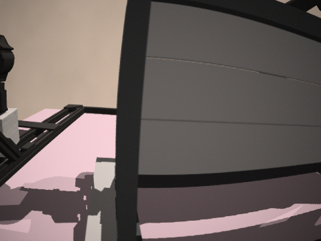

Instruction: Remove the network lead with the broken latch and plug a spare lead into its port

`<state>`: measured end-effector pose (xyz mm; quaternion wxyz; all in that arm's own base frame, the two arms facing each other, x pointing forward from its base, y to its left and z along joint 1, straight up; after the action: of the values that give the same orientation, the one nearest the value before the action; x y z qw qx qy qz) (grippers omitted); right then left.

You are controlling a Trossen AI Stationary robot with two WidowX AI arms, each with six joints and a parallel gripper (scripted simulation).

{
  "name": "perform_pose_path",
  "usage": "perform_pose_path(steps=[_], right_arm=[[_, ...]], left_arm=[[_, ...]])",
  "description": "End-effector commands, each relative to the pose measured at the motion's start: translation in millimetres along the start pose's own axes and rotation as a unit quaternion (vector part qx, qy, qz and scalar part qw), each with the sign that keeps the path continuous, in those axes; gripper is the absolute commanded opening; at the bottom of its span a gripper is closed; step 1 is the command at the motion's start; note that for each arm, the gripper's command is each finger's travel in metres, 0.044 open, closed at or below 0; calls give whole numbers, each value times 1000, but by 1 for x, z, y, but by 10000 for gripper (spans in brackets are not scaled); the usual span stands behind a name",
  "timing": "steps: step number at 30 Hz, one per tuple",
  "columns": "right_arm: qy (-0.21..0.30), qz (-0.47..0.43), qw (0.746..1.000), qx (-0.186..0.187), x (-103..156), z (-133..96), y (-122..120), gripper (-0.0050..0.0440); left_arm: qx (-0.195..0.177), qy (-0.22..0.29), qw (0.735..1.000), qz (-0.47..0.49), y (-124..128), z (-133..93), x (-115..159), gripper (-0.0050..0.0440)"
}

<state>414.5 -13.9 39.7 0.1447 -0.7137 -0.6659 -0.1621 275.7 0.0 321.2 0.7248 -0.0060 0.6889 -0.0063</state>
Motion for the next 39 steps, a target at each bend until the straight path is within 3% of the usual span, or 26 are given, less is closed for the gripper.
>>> perform_pose_path(steps=[1,16,17,33,34,39], right_arm=[[0,0,1000,0,0,0,0,55],[0,0,1000,0,0,0,0,55],[0,0,1000,0,-36,-17,-1,55],[0,0,1000,0,-36,-17,-1,55],[22,-29,999,7,-40,-17,1,55],[22,-29,999,7,-40,-17,1,55]], left_arm=[[0,0,1000,0,0,0,0,440],[0,0,1000,0,0,0,0,440],[0,0,1000,0,0,0,0,440],[0,0,1000,0,0,0,0,440],[0,0,1000,0,0,0,0,440],[0,0,1000,0,0,0,0,440]])
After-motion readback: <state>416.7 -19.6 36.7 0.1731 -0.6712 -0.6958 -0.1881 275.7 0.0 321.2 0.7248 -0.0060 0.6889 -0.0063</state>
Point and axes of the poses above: on each arm, the point midway between the two fingers, 35 mm back from their tips, its own z axis out along the fingers, its own y axis across the jaws, x = y × z, the point moved 4 cm from there along -z, back along the fingers, and after that the axes turned 1 degree about -z, right-handed, at the moved point
